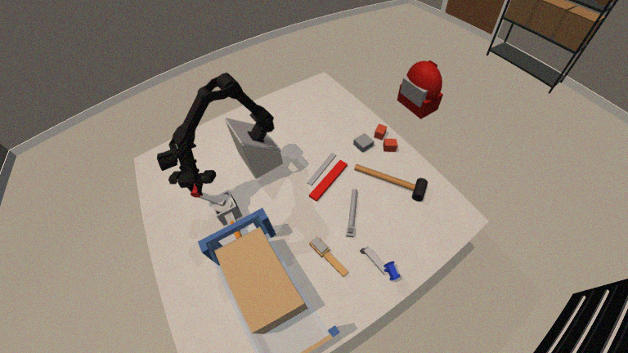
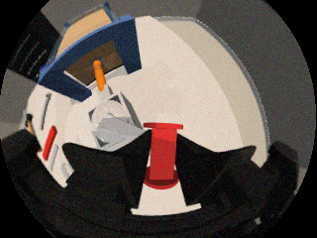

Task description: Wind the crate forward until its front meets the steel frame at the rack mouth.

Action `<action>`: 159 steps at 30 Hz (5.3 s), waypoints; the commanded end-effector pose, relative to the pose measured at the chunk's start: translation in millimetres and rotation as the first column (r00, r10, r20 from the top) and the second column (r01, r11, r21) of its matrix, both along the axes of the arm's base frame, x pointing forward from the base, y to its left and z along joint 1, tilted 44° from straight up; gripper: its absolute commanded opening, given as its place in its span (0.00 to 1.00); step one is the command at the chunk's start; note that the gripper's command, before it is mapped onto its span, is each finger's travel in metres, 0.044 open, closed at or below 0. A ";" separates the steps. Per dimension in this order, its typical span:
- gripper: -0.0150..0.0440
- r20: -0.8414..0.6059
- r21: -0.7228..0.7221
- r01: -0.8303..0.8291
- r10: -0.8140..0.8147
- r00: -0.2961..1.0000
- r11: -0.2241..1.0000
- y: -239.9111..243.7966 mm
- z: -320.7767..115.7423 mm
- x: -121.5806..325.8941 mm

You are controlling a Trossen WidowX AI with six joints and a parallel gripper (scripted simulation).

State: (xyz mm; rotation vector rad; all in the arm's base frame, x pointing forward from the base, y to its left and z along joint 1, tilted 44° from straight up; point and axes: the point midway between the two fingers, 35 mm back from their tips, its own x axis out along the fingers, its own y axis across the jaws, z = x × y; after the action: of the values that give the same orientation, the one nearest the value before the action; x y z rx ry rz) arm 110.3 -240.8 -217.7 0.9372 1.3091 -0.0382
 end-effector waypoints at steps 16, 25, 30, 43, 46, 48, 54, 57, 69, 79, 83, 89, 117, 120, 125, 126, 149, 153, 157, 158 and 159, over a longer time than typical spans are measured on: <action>0.25 0.016 -0.013 -0.003 0.003 1.000 1.000 -13.9 -14.1 29.0; 0.25 0.017 -0.013 -0.003 0.003 1.000 1.000 -17.2 -17.5 41.2; 0.25 0.018 -0.013 -0.003 0.003 1.000 1.000 -18.5 -19.1 48.8; 0.25 0.020 -0.013 -0.003 0.003 1.000 1.000 -19.9 -21.3 67.8; 0.25 0.020 -0.013 -0.003 0.003 1.000 1.000 -19.9 -21.5 72.6; 0.25 0.020 -0.013 -0.003 0.003 1.000 1.000 -19.7 -21.5 75.6; 0.25 0.021 -0.012 -0.003 0.003 1.000 1.000 -19.0 -21.3 84.6; 0.25 0.022 -0.012 -0.003 0.003 1.000 1.000 -18.4 -21.1 88.8; 0.25 0.023 -0.011 -0.003 0.003 1.000 1.000 -14.7 -18.8 106.2; 0.25 0.024 -0.010 -0.003 0.003 1.000 1.000 -10.1 -15.5 119.5; 0.25 0.025 -0.010 -0.003 0.003 1.000 1.000 -7.8 -13.8 124.7; 0.25 0.026 -0.009 -0.003 0.003 1.000 1.000 -4.0 -10.9 132.3; 0.25 0.027 -0.006 -0.003 0.003 1.000 1.000 18.6 7.2 160.2; 0.25 0.028 -0.006 -0.003 0.003 1.000 1.000 21.8 9.8 162.7; 0.25 0.028 -0.005 -0.003 0.003 1.000 1.000 26.6 13.8 166.1; 0.25 0.028 -0.005 -0.003 0.003 1.000 1.000 27.8 14.9 166.8; 0.25 0.028 -0.002 -0.003 0.003 1.000 1.000 52.2 35.8 175.8; 0.25 0.028 -0.001 -0.003 0.003 1.000 1.000 56.6 39.6 176.2; 0.25 0.028 -0.001 -0.003 0.003 1.000 1.000 61.0 43.5 176.3; 0.25 0.028 0.000 -0.003 0.003 1.000 1.000 62.4 44.7 176.2; 0.25 0.028 0.000 -0.003 0.003 1.000 1.000 63.2 45.4 176.2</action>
State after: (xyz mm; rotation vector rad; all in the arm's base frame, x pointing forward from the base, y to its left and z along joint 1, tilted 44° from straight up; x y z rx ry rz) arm 288.5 -192.8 -181.0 0.8996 1.2746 -0.0482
